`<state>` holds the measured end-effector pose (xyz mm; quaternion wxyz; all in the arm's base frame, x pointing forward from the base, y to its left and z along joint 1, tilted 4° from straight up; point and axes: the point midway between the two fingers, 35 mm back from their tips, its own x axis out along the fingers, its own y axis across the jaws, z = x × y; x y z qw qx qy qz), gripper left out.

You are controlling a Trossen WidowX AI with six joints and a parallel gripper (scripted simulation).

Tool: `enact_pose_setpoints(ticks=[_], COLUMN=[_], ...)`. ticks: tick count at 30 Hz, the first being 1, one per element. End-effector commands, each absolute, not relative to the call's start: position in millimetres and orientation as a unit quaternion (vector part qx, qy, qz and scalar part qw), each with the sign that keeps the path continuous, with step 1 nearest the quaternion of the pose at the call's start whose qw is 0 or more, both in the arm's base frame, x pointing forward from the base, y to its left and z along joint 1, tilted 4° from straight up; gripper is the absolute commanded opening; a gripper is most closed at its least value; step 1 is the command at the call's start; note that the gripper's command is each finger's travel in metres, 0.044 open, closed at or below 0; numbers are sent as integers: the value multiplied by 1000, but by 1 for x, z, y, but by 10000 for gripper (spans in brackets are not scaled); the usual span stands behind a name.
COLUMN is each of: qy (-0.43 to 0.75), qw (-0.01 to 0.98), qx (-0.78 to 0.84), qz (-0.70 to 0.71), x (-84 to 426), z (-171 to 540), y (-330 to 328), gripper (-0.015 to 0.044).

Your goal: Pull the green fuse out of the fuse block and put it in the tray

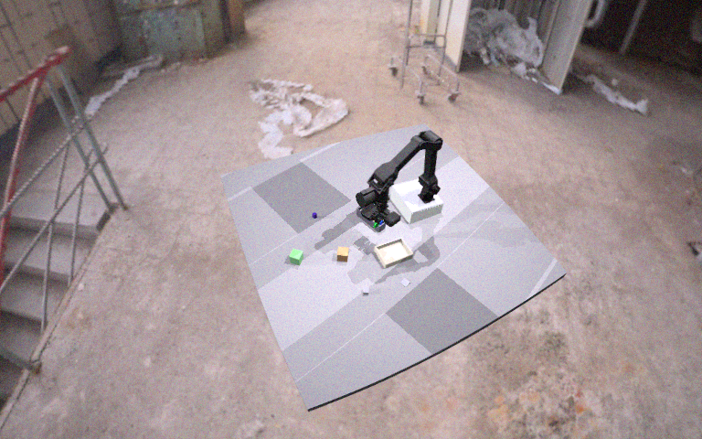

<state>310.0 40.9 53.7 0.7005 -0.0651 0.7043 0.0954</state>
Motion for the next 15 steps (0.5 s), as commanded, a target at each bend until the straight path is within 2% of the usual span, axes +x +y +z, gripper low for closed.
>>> enact_pose_setpoints(ticks=[1,15], qy=[706,707], qw=[699,698], qx=[-61,-58], qz=[97,100], x=[310,295], z=[54,58], y=[61,140], gripper=[0,0])
